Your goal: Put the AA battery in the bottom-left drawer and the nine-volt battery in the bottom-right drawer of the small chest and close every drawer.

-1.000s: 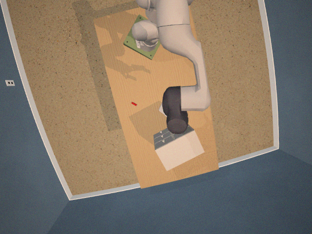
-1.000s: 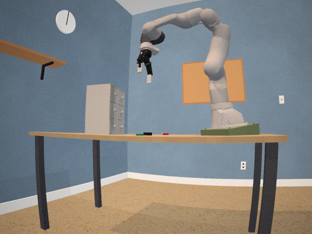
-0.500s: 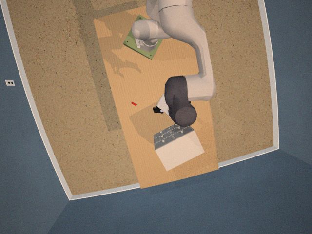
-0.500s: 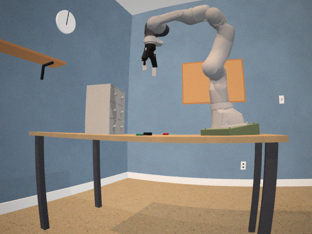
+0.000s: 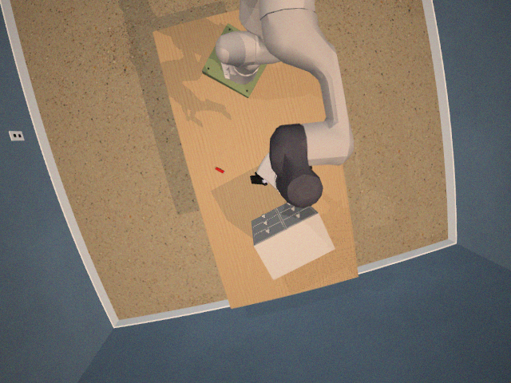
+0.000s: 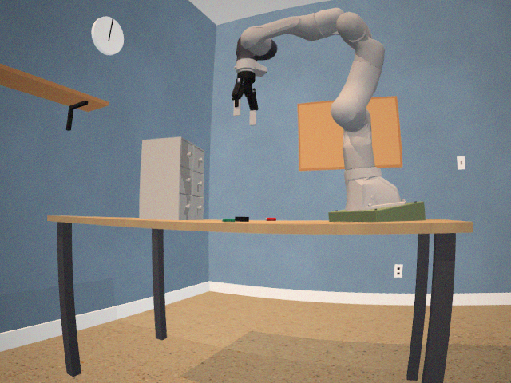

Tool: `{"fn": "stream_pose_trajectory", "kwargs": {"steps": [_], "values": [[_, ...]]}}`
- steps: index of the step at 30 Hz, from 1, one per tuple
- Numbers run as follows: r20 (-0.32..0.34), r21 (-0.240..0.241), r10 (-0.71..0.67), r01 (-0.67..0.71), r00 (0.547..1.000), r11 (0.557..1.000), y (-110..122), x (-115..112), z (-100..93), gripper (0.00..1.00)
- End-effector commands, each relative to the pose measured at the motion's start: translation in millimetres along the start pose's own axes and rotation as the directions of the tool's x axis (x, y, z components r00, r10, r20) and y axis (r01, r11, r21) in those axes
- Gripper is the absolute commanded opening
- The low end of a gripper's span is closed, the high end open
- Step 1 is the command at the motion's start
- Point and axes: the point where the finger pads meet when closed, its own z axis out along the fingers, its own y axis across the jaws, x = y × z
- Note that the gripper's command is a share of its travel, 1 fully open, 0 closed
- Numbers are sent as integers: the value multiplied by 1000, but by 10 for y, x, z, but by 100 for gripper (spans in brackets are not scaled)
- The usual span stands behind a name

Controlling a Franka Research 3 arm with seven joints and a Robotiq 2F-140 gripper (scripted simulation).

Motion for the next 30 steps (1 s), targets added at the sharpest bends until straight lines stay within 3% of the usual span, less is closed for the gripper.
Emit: {"fn": "stream_pose_trajectory", "kwargs": {"steps": [1,13,17,22,24,25,27,28,30], "values": [[-2,3,7,-7,1000,1000,-11,2,11,100],[0,0,-7,7,1000,1000,-1,-2,3,100],[0,0,-99,99,995,995,-1,-18,42,100],[1,-1,-328,328,945,945,-2,-60,141,100],[1,-1,-328,328,945,945,-2,-60,141,100],[1,-1,-405,405,915,915,-2,-73,177,100],[1,-1,-405,405,915,915,-2,-73,177,100],[1,-2,-487,487,874,874,-2,-88,216,100],[1,-2,-487,487,874,874,-2,-88,216,100]]}}
